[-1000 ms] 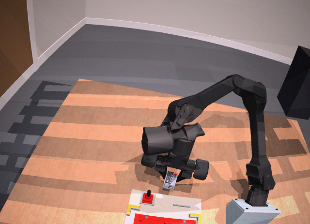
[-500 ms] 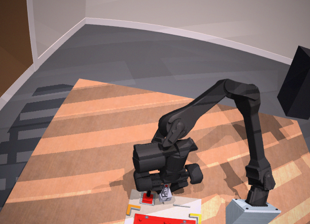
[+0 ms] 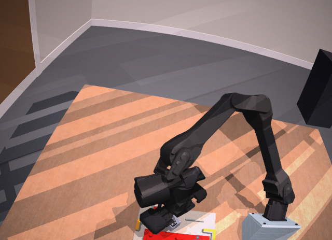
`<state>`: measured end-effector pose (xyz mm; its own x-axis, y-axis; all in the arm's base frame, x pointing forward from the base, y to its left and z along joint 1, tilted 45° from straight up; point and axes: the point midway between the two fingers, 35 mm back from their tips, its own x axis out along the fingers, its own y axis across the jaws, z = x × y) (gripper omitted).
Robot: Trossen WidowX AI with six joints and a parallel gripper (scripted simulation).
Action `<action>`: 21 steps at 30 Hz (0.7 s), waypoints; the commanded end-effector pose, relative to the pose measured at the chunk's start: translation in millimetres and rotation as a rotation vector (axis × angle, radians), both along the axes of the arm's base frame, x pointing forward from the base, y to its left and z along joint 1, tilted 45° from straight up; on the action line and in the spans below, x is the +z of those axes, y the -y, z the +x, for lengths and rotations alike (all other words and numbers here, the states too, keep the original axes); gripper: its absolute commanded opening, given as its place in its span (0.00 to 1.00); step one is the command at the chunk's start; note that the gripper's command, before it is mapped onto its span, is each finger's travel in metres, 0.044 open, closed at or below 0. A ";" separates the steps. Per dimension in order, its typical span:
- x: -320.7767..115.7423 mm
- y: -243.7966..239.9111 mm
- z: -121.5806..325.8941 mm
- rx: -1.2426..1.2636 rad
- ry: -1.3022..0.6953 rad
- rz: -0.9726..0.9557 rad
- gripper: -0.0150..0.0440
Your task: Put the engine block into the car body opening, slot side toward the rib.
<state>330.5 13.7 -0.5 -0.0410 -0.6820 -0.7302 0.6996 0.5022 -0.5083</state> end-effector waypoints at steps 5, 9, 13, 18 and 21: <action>-22.4 -9.9 4.6 0.188 -0.177 0.009 0.25; -34.3 -14.6 5.9 0.288 -0.272 0.011 0.25; -46.5 -19.2 6.7 0.387 -0.367 0.013 0.25; -61.4 -24.5 7.2 0.506 -0.483 0.016 0.25; -63.3 -25.1 7.4 0.525 -0.501 0.016 0.30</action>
<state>335.9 37.4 -61.3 -0.0452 -0.6954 -0.7172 0.0844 0.7127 -0.6964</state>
